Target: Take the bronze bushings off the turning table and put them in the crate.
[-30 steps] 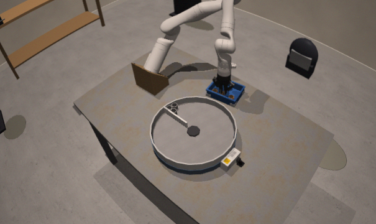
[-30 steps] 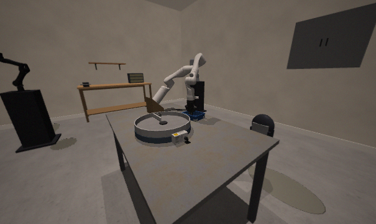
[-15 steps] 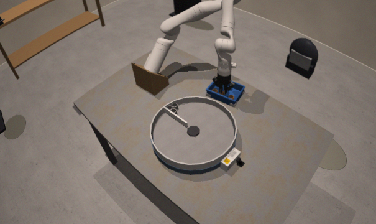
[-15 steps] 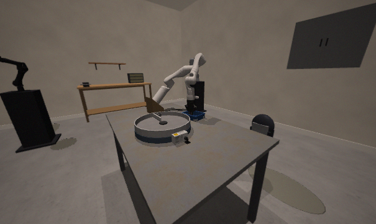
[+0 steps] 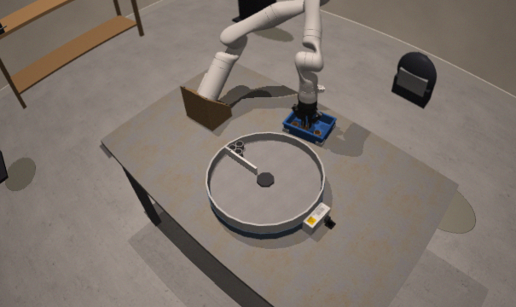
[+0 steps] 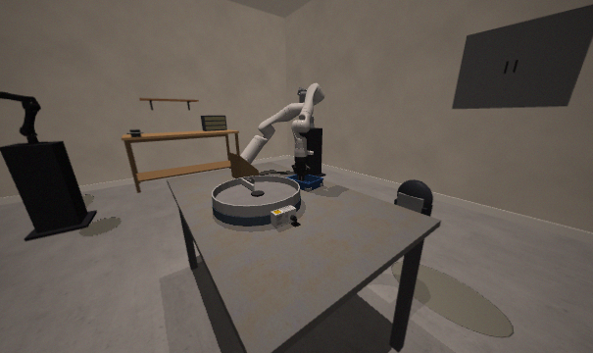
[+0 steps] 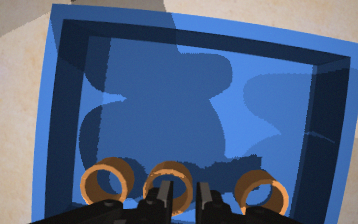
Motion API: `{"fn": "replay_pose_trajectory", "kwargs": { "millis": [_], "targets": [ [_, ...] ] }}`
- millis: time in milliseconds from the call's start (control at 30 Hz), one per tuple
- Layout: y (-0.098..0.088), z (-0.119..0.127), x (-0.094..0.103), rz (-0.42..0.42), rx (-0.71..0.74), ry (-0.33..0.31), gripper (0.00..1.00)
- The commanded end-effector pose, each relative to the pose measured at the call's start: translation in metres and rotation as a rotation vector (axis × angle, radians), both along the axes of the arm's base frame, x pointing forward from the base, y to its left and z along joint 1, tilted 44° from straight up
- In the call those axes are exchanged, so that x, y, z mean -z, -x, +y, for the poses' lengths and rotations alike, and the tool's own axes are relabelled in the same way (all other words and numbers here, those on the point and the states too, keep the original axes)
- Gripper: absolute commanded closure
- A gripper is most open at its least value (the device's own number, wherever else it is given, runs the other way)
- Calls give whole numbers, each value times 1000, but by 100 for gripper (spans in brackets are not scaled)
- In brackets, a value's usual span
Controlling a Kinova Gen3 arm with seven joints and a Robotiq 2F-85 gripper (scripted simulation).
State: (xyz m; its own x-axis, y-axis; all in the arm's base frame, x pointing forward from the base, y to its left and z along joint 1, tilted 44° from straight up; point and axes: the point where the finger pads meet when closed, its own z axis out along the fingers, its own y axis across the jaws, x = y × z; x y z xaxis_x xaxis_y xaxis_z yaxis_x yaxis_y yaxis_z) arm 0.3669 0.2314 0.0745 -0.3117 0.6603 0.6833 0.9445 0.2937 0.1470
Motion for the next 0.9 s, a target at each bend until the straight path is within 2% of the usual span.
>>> {"fn": "replay_pose_trajectory", "kwargs": {
  "millis": [0, 467, 633, 867],
  "targets": [
    [-1, -2, -2, -2, 2, 0, 84],
    [-2, -3, -4, -2, 2, 0, 84],
    [-7, -40, -41, -3, 2, 0, 84],
    [-7, -40, -41, -3, 2, 0, 84]
  ]
}}
